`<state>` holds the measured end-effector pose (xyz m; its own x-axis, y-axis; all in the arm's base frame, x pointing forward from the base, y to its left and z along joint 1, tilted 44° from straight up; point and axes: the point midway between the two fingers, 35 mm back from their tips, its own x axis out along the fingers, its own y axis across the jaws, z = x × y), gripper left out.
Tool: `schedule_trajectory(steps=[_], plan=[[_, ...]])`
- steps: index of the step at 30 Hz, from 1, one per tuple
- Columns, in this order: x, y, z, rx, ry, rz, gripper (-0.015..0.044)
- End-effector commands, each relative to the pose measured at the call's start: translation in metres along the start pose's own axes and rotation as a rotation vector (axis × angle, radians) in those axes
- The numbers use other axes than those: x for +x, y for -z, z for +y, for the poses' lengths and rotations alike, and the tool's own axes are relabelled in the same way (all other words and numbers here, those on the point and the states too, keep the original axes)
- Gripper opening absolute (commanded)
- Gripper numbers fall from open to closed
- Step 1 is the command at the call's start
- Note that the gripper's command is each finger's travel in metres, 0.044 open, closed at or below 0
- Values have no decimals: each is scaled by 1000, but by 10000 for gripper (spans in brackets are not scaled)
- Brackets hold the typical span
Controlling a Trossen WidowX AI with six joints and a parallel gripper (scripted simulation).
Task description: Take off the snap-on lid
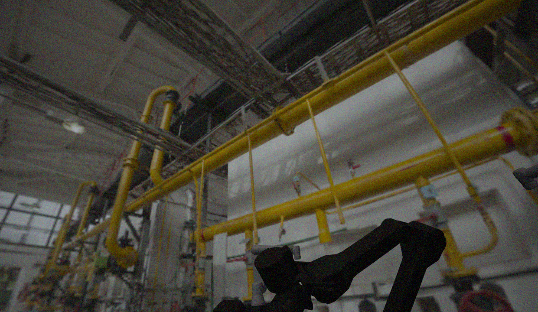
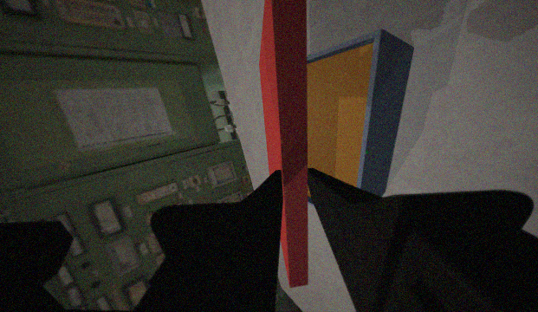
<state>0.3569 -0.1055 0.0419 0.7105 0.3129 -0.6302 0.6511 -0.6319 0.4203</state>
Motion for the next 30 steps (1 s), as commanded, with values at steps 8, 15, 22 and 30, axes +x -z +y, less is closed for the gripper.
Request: schedule_trajectory(steps=[8, 15, 22, 30], plan=[[-10, 1, 17, -10, -9, 6, 0], [-16, 1, 24, -10, -9, 5, 0], [-22, 1, 31, -10, -9, 5, 0], [-28, 1, 39, -10, -9, 5, 0]])
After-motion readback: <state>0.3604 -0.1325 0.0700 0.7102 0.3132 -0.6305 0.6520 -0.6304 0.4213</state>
